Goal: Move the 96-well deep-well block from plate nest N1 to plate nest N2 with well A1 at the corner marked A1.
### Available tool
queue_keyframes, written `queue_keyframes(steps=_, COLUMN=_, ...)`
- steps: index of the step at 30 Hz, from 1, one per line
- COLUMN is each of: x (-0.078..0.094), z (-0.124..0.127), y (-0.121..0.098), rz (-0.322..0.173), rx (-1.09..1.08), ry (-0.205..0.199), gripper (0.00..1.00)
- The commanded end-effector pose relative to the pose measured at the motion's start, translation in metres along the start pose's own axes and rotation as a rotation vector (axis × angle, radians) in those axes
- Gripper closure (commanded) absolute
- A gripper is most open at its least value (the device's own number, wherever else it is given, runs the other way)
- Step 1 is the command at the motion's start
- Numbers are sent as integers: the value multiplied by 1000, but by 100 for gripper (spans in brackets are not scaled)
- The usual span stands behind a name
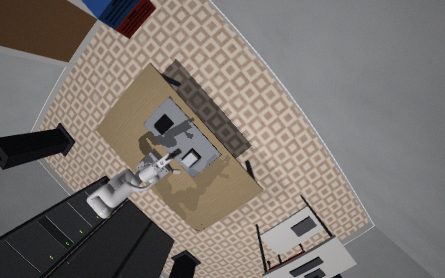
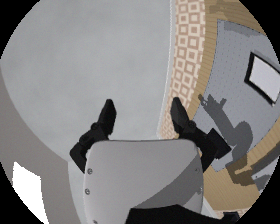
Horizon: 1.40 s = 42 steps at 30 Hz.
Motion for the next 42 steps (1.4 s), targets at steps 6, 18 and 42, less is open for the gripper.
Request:
queue_keyframes(steps=6, x=0, z=-2, y=0, rz=0, rx=0, ry=4, gripper=0)
queue_keyframes(steps=18, x=2, z=0, y=-1, rz=-4, rx=-27, ry=-15, gripper=0)
queue_keyframes(steps=42, x=18, z=16, y=-19, rz=-189, rx=-607, ry=-418, gripper=0)
Point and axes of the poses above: the point where the finger pads meet when closed, its own x axis out along the fingers, its own z axis across the jaws, y = z × x, the point moved 10 cm from there along -x, back along the fingers, and after that the axes turned 3 degrees about x, right-handed, at the moved point
